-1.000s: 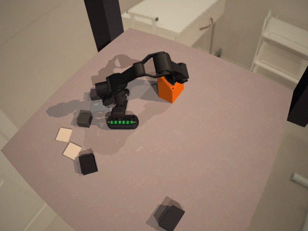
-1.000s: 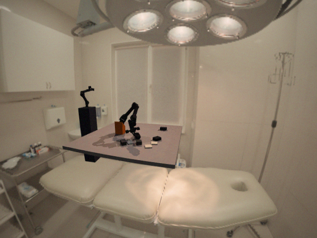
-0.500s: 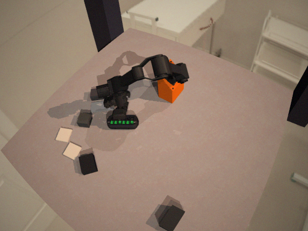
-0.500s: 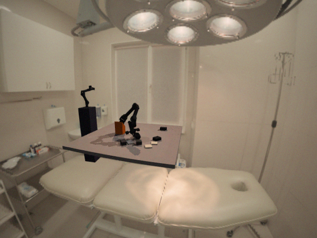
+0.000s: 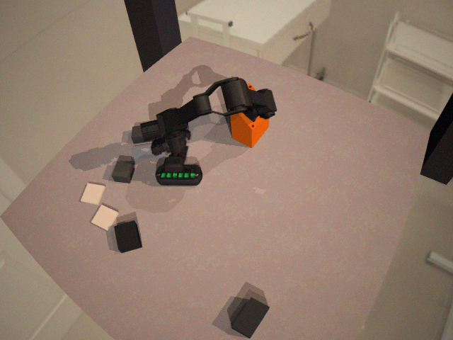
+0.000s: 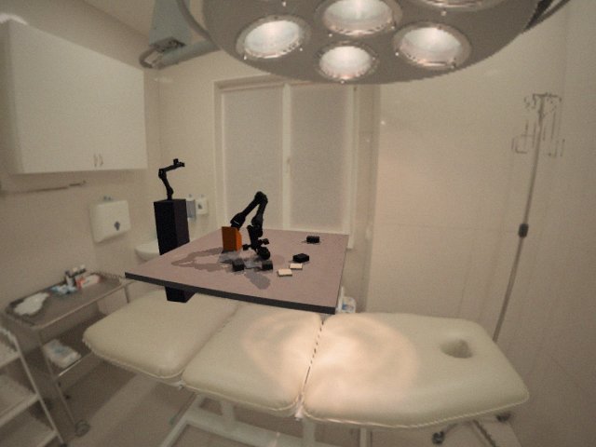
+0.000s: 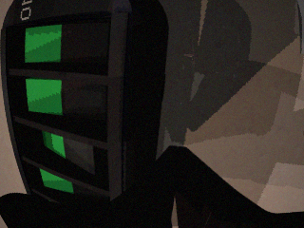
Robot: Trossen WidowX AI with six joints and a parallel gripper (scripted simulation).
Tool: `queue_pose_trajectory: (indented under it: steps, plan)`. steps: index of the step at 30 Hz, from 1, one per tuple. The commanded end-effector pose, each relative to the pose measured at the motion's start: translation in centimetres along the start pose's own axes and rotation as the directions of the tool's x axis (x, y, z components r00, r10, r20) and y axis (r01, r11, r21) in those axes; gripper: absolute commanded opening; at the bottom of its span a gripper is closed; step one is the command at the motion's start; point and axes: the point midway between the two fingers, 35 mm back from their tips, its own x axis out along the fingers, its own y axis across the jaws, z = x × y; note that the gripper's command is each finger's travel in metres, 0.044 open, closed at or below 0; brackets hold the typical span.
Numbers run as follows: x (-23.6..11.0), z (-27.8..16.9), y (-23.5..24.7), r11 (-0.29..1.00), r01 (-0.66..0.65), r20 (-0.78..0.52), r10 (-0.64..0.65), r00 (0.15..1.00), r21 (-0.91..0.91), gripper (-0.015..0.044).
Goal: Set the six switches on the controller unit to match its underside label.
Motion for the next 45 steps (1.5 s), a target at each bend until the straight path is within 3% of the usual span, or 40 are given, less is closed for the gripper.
queue_pose_trajectory:
  steps: [1, 14, 15, 20, 33, 37, 45]
  plan:
    - [0.1, 0.0, 0.7, 1.000, -0.007, -0.001, 0.007, 1.000, -0.006, 0.0000]
    - [0.4, 0.1, 2.4, 1.000, -0.008, -0.001, 0.008, 1.000, -0.006, 0.0000]
    - [-0.3, -0.1, 0.4, 0.999, 0.019, 0.005, -0.019, 1.000, 0.036, 0.0000]
    - [-4.8, 0.0, 0.6, 1.000, -0.007, 0.002, 0.007, 1.000, -0.006, 0.0000]
    - [-4.7, -0.2, 1.0, 1.000, -0.007, 0.001, 0.007, 1.000, -0.006, 0.0000]
    - [-4.6, -0.2, 1.7, 0.983, 0.184, -0.001, -0.184, 0.983, 0.027, 0.0000]
    - [-4.7, -0.2, 1.8, 0.979, 0.200, 0.001, -0.200, 0.980, 0.029, 0.0000]
